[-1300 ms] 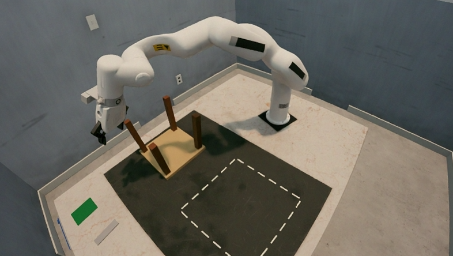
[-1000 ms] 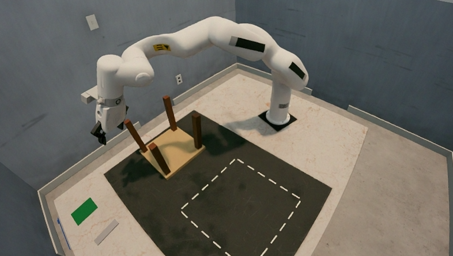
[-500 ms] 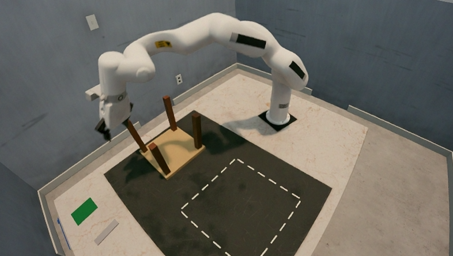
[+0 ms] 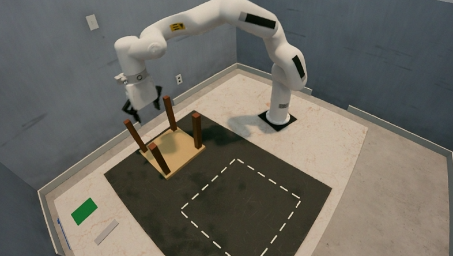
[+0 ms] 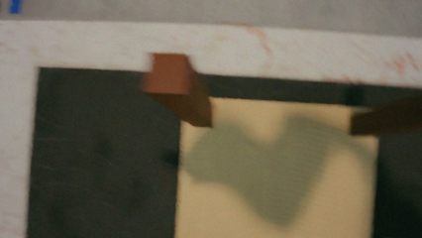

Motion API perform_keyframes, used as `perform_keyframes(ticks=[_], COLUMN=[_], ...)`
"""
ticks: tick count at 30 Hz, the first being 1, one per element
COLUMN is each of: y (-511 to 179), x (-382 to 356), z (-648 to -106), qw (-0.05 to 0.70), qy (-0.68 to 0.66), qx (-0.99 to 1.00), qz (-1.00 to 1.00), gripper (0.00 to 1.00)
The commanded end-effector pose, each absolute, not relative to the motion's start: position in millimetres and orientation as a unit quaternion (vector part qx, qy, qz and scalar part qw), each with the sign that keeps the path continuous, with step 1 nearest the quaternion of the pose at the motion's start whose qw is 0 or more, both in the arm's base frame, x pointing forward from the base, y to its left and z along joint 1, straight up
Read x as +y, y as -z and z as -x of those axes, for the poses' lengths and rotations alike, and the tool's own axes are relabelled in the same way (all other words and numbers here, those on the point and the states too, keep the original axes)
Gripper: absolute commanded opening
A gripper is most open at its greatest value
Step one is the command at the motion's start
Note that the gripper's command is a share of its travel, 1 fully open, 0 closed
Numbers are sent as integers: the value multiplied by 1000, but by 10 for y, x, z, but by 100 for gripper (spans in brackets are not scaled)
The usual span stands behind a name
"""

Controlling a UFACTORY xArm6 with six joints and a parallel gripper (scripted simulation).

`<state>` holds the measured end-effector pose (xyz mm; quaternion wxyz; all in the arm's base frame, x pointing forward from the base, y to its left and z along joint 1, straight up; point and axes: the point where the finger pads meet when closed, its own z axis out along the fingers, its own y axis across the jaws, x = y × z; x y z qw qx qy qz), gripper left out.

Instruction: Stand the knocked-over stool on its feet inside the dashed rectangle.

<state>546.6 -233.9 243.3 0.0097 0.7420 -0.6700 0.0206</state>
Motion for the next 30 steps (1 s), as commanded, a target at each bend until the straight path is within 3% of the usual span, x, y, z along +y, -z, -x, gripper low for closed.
perform_keyframes(ticks=[1, 12, 13, 23, 30], y=[-2477, -2477, -2477, -2470, -2470], x=[-2281, -2281, -2296, -3338, -3391], z=[-5135, -5135, -5125, -4170, -4120], qw=[-1, -1, -1, -50, -50], qy=[1, 1, 1, 2, 2], qx=[-690, -690, -690, -690, -690], qz=[-723, -723, -723, -723, -723], gripper=[100, 100, 55, 55, 55])
